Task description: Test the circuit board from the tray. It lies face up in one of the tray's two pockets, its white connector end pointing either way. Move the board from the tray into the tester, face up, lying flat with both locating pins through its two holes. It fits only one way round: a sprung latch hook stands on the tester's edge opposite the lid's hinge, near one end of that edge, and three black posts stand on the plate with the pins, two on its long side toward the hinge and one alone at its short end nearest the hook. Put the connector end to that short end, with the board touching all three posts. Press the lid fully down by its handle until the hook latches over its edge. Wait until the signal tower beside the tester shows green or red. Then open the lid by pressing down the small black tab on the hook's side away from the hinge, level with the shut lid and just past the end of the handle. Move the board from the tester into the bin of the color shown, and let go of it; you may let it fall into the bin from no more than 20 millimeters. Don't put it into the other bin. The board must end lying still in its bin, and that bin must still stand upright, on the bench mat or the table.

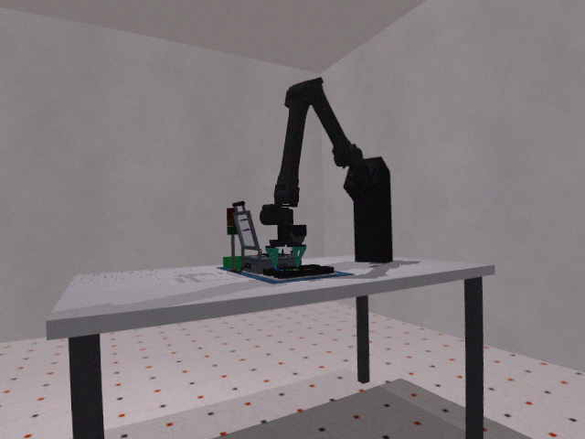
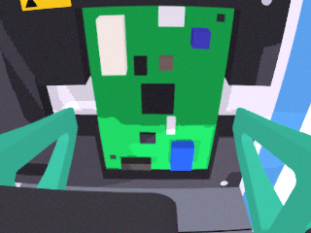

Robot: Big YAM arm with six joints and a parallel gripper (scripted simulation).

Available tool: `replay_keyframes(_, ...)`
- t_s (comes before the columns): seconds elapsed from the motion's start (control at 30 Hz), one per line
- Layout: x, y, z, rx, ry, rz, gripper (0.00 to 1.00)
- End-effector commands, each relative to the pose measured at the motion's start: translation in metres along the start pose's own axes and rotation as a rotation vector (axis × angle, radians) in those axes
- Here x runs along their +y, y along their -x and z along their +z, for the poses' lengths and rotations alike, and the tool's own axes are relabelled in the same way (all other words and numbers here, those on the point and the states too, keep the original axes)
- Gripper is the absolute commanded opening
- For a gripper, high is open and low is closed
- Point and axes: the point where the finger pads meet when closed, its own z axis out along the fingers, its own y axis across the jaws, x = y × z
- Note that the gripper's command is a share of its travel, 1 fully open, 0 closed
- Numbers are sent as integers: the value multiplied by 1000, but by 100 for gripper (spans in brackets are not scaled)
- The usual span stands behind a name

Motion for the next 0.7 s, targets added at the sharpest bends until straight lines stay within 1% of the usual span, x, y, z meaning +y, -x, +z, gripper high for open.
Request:
replay_keyframes(0.0,-19,18,-12,-31,-45,-4,92)
replay_keyframes(0.67,-20,19,-13,-30,-44,-4,92)
